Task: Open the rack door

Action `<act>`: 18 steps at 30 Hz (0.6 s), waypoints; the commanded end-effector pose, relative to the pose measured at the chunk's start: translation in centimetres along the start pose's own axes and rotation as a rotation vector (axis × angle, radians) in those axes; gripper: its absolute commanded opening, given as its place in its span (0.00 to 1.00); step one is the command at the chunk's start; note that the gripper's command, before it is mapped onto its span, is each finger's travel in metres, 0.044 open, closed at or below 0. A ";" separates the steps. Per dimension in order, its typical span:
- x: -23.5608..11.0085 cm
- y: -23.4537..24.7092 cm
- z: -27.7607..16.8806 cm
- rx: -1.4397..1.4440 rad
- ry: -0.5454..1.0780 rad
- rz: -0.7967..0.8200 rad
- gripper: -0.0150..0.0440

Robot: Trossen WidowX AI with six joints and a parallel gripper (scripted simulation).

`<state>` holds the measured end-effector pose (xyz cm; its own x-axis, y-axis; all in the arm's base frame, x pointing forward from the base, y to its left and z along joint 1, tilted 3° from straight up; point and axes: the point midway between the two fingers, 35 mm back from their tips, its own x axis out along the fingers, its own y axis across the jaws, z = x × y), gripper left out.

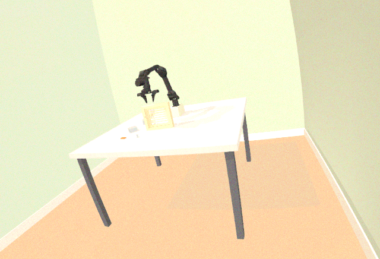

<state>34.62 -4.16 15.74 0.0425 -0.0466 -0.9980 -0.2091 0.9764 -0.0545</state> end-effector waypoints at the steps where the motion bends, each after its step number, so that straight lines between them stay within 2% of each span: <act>1: 0.2 -0.1 -0.2 -0.009 0.038 0.007 0.73; 18: 2.5 -0.2 -0.1 -0.009 0.038 0.007 0.73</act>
<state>34.74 -4.39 14.08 0.0134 -0.0453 -0.9989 -0.2139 0.9757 -0.0471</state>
